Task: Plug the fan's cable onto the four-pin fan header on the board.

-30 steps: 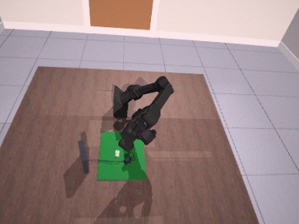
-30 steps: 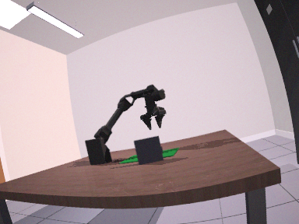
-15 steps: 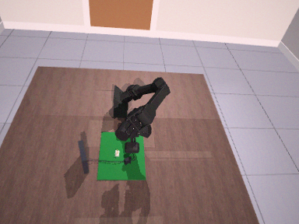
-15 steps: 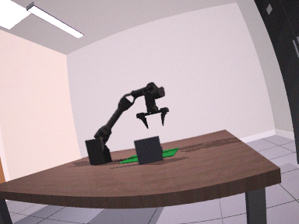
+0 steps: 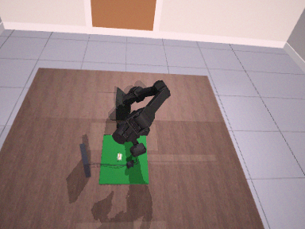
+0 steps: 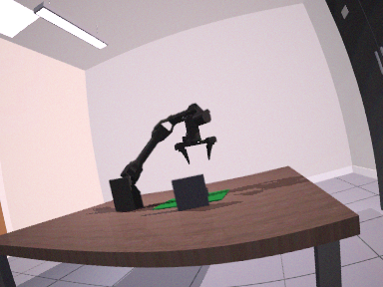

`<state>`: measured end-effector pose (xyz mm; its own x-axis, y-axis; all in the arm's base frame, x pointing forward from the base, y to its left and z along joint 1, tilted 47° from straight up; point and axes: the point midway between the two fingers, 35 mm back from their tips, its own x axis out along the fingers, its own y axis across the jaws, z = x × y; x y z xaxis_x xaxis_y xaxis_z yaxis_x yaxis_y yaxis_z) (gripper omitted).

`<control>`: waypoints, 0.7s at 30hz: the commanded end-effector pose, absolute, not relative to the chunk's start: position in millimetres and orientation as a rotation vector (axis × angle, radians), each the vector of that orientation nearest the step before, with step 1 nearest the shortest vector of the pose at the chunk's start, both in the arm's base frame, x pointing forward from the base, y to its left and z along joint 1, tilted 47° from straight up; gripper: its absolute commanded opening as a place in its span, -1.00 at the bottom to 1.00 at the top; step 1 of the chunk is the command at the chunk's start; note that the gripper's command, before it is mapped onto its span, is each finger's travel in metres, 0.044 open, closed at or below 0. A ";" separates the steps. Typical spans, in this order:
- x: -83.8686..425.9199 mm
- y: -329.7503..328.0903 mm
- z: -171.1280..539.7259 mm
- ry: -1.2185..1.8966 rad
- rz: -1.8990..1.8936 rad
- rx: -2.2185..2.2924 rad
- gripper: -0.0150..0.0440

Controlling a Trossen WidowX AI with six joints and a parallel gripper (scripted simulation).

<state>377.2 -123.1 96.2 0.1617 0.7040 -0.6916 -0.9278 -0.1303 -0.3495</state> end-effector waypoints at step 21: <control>396.4 -47.8 23.5 0.291 1.442 -0.939 1.00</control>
